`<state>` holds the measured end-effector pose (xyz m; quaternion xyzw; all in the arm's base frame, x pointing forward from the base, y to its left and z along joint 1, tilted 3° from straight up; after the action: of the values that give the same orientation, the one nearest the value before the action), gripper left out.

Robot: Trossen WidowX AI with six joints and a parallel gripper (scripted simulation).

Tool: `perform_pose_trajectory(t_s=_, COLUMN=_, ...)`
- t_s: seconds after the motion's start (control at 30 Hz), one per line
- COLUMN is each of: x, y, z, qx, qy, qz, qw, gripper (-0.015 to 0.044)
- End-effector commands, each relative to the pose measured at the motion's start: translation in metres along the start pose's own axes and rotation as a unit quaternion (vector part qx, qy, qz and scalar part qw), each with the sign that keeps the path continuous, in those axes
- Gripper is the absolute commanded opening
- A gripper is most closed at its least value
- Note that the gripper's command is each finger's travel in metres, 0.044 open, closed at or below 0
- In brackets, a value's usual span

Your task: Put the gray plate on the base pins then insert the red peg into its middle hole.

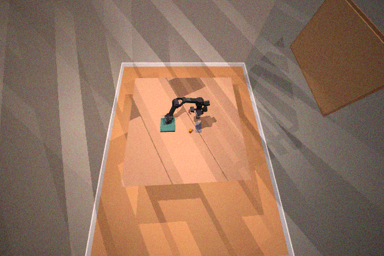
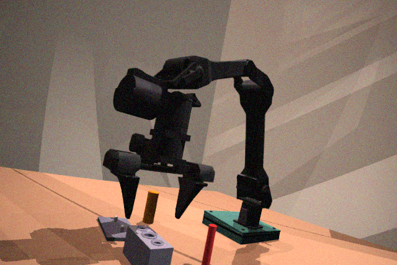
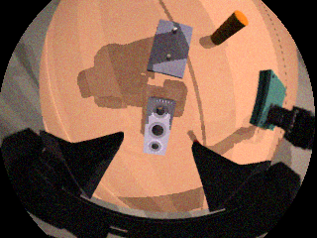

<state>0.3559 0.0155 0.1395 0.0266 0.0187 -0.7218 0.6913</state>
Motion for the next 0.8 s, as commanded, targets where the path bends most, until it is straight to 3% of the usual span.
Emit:
perform_pose_trajectory(t_s=0.0, x=0.0, y=0.0, z=-0.014, qx=0.003, qy=-0.002, qz=0.0, qw=1.0, gripper=0.044)
perform_pose_trajectory(t_s=0.77, x=0.0, y=0.002, z=-0.045, qx=0.003, qy=-0.002, qz=0.0, qw=1.0, gripper=0.044)
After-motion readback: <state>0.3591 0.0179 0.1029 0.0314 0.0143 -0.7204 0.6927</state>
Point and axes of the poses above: the point midway between the two fingers, 35 mm back from their tips, its own z axis back along the fingers, its own y axis across the jaws, x = y × z, the point moved 5 cm from there along z, back along the fingers, and after that the axes turned 7 degrees about z, right-handed, at the moved point
